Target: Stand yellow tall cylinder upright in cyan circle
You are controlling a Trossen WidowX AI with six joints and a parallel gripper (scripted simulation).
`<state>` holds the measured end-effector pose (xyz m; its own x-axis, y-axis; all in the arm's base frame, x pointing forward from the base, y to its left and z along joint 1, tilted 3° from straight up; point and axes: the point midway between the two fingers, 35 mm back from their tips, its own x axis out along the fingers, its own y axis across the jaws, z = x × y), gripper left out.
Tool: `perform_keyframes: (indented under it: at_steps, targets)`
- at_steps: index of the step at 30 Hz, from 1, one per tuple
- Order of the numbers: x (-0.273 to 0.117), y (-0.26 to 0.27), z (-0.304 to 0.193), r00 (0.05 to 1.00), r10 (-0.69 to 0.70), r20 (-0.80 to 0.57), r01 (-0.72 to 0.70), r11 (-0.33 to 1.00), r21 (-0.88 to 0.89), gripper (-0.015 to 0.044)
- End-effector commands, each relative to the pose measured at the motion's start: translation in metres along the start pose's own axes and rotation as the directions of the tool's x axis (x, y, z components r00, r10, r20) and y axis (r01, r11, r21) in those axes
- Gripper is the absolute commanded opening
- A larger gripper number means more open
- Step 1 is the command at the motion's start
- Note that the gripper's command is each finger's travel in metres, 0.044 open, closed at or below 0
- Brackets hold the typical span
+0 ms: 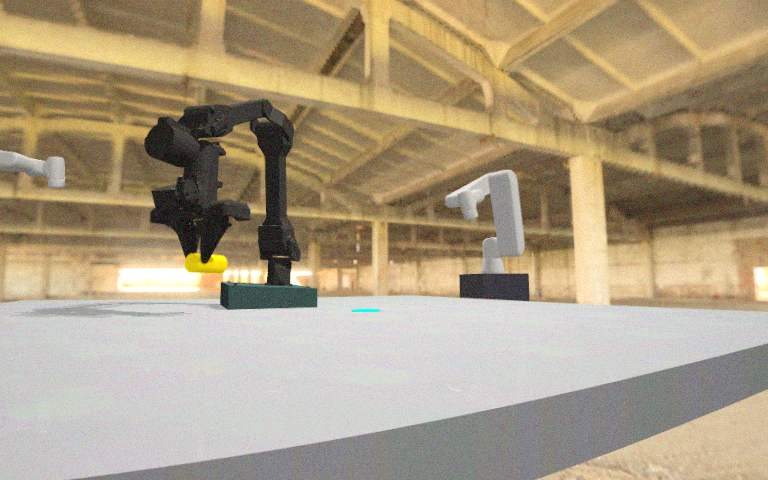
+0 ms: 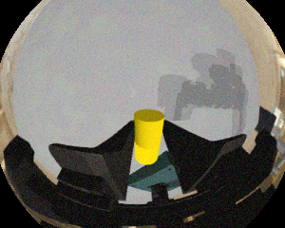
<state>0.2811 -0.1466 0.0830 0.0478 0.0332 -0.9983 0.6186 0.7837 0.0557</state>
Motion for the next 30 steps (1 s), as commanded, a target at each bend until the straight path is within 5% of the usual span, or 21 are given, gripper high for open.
perform_keyframes:
  at_steps: [1,12,30]
  targets:
    - [-0.011,0.000,-0.001,1.000,0.002,0.003,-0.002,1.000,-0.003,0.0105]
    - [-0.036,0.001,-0.005,1.000,0.001,0.002,-0.001,1.000,-0.016,0.0105]
    - [-0.039,0.056,-0.028,1.000,0.002,0.000,-0.002,0.938,-0.346,0.0105]
